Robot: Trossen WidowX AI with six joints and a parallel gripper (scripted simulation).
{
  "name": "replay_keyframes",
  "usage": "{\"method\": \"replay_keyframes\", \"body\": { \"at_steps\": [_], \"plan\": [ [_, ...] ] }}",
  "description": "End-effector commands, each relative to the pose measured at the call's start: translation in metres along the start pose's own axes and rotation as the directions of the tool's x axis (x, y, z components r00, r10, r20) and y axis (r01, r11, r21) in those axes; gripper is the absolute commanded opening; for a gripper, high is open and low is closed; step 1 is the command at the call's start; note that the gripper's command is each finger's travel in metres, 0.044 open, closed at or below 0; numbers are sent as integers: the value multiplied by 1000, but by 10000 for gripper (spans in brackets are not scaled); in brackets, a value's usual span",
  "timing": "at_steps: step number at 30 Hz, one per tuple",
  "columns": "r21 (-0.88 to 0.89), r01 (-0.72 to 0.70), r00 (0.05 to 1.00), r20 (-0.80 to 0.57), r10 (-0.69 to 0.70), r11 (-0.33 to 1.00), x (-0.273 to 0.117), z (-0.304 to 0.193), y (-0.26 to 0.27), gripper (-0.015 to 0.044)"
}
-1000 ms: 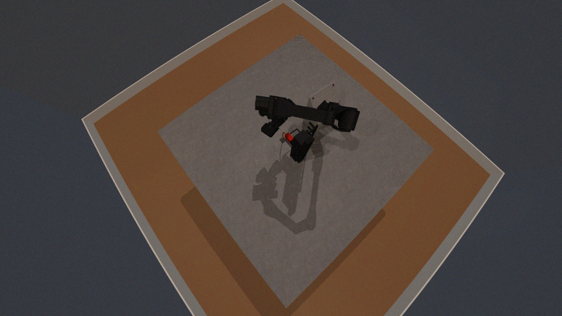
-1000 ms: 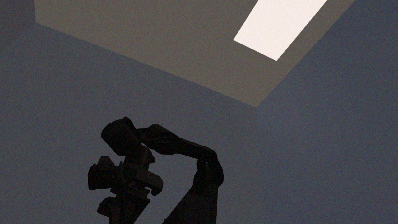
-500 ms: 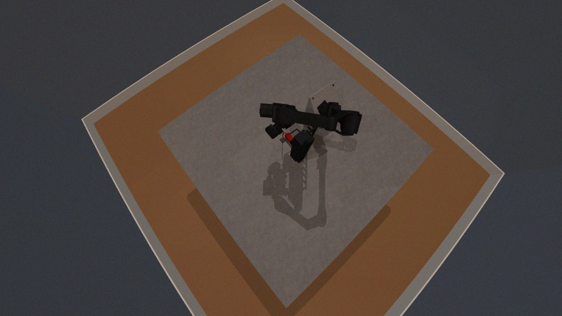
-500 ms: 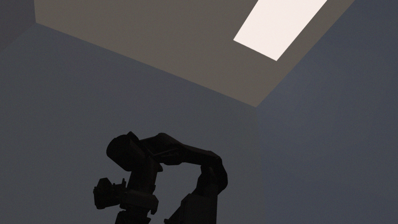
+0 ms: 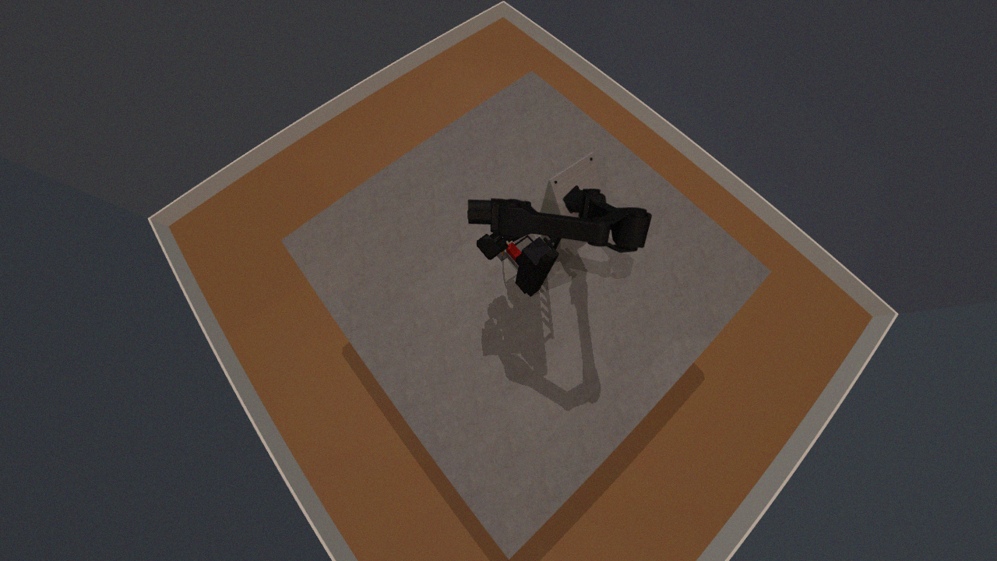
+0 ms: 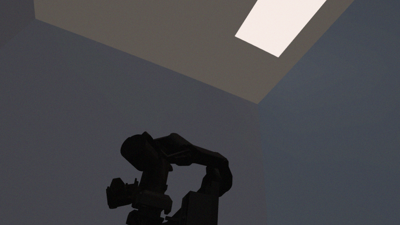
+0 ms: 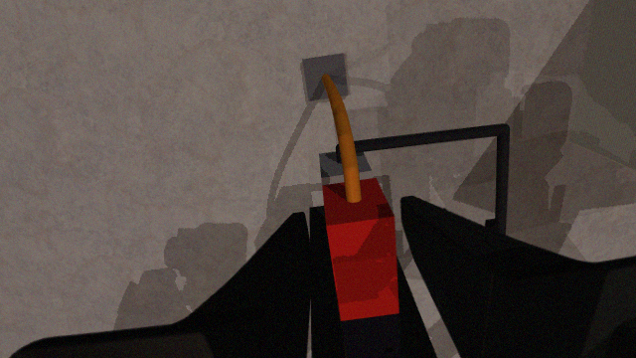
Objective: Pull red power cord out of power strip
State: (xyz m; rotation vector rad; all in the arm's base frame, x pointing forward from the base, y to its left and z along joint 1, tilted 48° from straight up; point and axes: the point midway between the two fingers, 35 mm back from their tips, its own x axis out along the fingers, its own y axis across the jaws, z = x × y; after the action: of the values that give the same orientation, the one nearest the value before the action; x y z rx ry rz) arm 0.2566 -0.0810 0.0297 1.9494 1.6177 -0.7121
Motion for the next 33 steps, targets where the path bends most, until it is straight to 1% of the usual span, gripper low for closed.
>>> {"method": "replay_keyframes", "body": {
  "at_steps": [1,7,21,25,33],
  "plan": [
    [6,2,1000,-6,-2,1000,1,-7,-1,160],
    [6,2,1000,-7,-2,1000,1,-15,-2,160],
    [6,2,1000,-8,-2,1000,13,-16,-2,160],
    [2,3,1000,-4,-3,1000,11,-15,-2,55],
    [2,3,1000,-4,-3,1000,11,-15,-2,2]
  ]
}}
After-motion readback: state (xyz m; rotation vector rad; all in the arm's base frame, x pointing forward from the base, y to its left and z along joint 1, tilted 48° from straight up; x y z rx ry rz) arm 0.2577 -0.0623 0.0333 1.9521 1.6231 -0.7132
